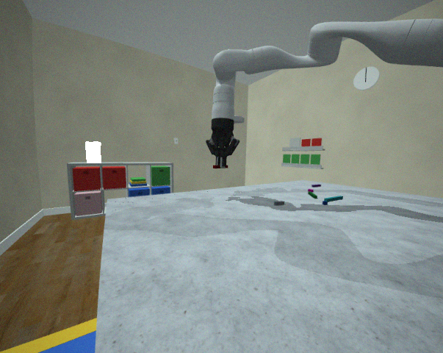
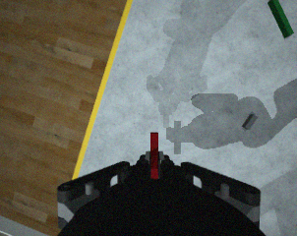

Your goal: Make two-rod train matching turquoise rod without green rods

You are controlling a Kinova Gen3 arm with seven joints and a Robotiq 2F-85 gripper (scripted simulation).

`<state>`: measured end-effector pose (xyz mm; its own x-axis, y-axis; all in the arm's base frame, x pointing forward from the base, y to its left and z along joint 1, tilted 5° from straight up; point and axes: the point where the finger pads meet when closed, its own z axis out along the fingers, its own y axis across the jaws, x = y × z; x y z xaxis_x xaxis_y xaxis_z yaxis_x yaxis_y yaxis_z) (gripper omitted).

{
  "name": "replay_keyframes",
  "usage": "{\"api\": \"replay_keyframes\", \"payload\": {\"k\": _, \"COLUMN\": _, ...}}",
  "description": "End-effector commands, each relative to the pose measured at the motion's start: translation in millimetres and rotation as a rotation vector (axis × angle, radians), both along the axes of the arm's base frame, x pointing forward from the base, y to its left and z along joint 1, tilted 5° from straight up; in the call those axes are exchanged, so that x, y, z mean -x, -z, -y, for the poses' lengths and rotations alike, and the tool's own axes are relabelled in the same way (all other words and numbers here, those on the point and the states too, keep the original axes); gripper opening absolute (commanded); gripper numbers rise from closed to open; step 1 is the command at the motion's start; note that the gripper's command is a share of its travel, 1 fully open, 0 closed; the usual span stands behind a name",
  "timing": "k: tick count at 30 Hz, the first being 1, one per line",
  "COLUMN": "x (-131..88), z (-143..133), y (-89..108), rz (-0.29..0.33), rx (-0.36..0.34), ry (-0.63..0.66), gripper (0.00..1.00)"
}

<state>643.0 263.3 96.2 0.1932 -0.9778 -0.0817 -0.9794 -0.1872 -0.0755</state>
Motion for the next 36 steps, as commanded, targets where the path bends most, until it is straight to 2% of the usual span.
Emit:
{"api": "replay_keyframes", "payload": {"k": 1, "x": 5, "z": 4, "y": -8.8, "rz": 0.014, "rx": 0.001, "ry": 0.013, "gripper": 0.05}}
{"api": "replay_keyframes", "payload": {"k": 7, "x": 28, "z": 2, "y": -9.5, "rz": 0.010, "rx": -0.009, "ry": 0.115, "gripper": 0.05}}
{"api": "replay_keyframes", "payload": {"k": 17, "x": 85, "z": 9, "y": -4.1, "rz": -0.018, "rx": -0.023, "ry": 0.337, "gripper": 0.05}}
{"api": "replay_keyframes", "payload": {"k": 19, "x": 85, "z": 9, "y": -4.1, "rz": -0.018, "rx": -0.023, "ry": 0.337, "gripper": 0.05}}
{"api": "replay_keyframes", "payload": {"k": 28, "x": 132, "z": 22, "y": 3.8, "rz": -0.050, "rx": -0.023, "ry": 0.500, "gripper": 0.05}}
{"api": "replay_keyframes", "payload": {"k": 33, "x": 149, "z": 28, "y": 6.9, "rz": -0.062, "rx": -0.021, "ry": 0.555, "gripper": 0.05}}
{"api": "replay_keyframes", "payload": {"k": 36, "x": 151, "z": 29, "y": 7.3, "rz": -0.063, "rx": -0.021, "ry": 0.563, "gripper": 0.05}}
